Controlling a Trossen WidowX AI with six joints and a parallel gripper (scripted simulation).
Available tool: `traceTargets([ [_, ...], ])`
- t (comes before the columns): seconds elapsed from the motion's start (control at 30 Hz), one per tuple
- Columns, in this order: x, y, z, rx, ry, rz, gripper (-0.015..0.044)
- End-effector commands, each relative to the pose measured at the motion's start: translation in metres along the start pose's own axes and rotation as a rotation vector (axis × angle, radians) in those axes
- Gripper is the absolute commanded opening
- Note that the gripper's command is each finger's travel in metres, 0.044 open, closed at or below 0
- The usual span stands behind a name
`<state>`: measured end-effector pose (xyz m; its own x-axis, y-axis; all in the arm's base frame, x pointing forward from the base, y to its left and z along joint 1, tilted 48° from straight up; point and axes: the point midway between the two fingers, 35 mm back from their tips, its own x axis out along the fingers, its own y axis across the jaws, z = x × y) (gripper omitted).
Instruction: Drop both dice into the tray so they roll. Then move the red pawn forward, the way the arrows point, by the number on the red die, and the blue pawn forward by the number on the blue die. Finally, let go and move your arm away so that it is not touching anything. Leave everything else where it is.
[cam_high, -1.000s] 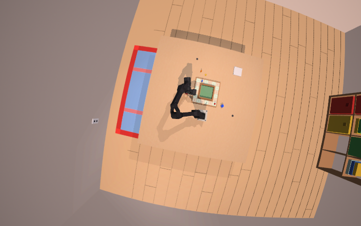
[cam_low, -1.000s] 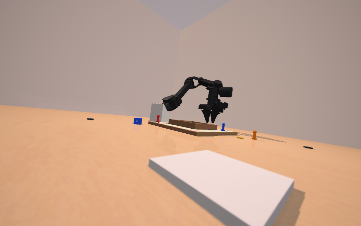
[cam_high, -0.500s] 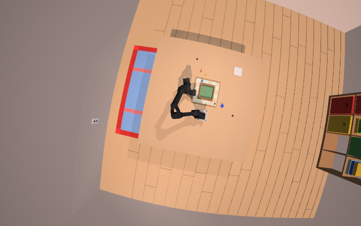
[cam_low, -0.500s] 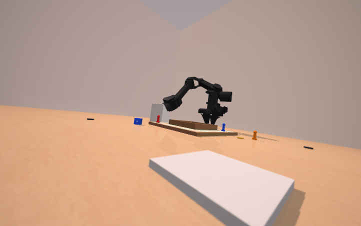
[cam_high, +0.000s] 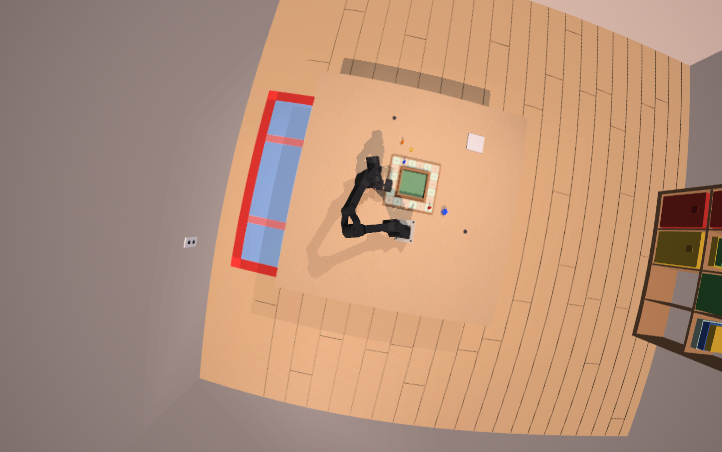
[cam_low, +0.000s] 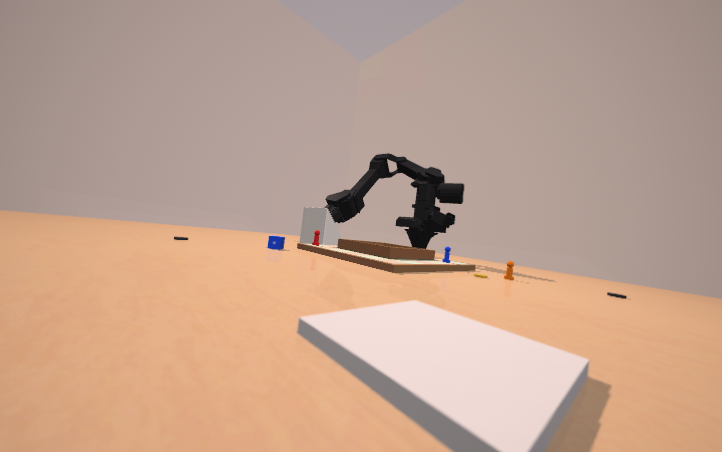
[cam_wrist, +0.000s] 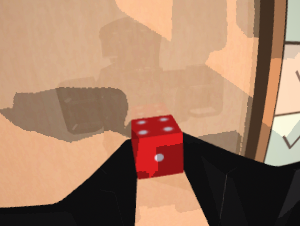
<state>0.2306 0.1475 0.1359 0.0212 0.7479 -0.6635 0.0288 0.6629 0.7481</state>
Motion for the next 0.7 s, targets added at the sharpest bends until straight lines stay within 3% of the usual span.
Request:
traceTargets([
  [0.0, -0.011, -0.002, 0.003, 0.005, -0.009, -0.008, 0.0],
  [0.67, -0.113, -0.006, 0.0, 0.069, -0.043, -0.011, 0.0],
])
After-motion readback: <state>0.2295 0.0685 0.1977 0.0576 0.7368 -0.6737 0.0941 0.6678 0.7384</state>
